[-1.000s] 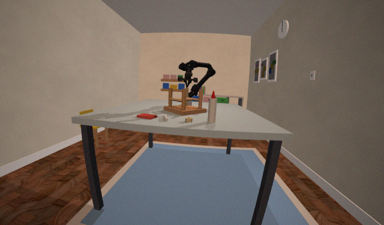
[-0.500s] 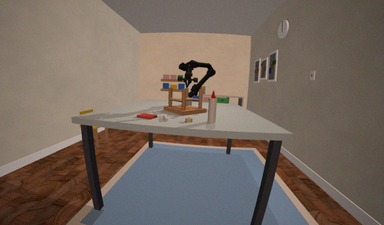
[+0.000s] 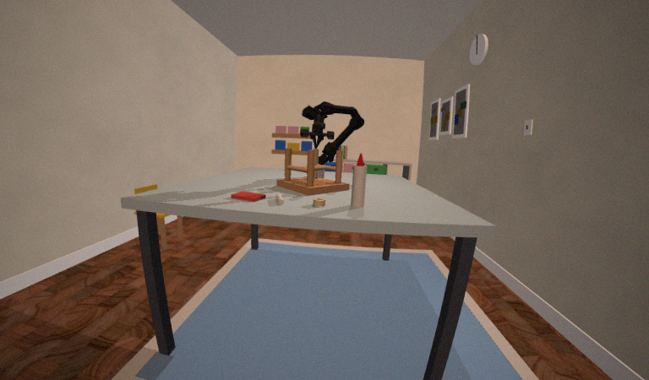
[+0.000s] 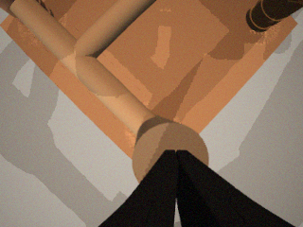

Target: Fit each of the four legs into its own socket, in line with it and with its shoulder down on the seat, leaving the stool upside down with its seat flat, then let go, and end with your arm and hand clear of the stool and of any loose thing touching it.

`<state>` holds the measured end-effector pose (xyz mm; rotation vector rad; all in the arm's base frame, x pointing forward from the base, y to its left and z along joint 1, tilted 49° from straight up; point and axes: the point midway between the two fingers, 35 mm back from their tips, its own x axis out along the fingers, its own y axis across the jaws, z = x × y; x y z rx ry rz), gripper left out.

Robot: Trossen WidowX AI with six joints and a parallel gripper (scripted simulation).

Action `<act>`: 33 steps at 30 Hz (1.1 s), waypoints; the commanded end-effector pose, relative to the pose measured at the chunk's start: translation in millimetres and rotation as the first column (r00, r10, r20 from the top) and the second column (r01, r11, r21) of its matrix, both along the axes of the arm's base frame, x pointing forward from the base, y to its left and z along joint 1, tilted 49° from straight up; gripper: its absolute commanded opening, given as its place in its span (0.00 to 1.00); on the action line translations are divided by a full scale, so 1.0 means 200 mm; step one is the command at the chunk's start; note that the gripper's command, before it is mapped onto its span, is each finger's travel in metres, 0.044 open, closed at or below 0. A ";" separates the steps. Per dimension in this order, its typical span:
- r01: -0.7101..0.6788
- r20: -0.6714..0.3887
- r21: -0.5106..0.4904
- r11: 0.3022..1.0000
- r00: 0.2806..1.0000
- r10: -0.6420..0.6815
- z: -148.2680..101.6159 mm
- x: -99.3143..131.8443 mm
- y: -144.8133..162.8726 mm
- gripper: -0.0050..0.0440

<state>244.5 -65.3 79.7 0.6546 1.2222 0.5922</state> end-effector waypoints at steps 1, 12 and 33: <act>-0.062 -0.041 0.030 0.998 0.997 0.063 -0.08 0.00 0.09 0.10; -0.045 -0.030 0.022 0.999 0.998 0.046 -0.03 0.01 0.04 0.10; -0.010 -0.007 0.005 1.000 1.000 0.010 0.07 0.02 -0.08 0.10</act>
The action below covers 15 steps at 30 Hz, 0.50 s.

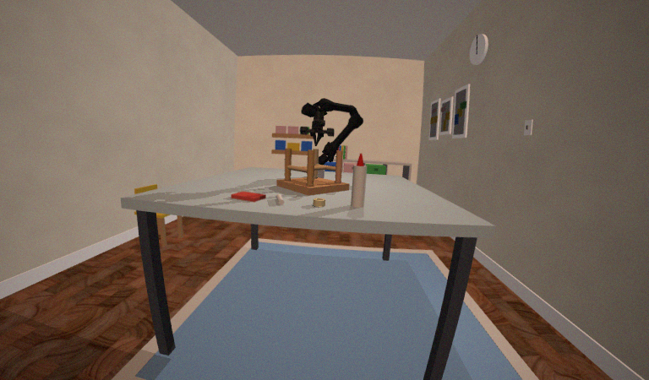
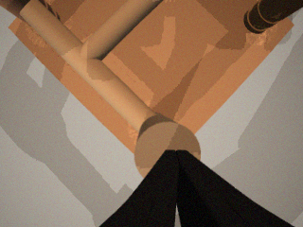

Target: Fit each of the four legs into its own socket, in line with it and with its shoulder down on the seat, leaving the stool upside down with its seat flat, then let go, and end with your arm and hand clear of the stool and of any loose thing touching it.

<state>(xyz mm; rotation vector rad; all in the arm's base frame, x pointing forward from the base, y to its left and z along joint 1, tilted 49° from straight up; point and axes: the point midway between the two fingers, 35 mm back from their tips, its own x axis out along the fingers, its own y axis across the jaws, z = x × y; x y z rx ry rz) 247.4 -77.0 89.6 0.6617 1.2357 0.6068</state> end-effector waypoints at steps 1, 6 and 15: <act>0.004 0.007 -0.007 1.000 1.000 -0.004 0.02 0.00 -0.03 0.10; 0.012 0.012 -0.011 1.000 1.000 -0.012 0.05 0.00 -0.05 0.10; -0.068 0.082 -0.001 0.998 0.994 0.068 0.19 0.22 0.04 0.10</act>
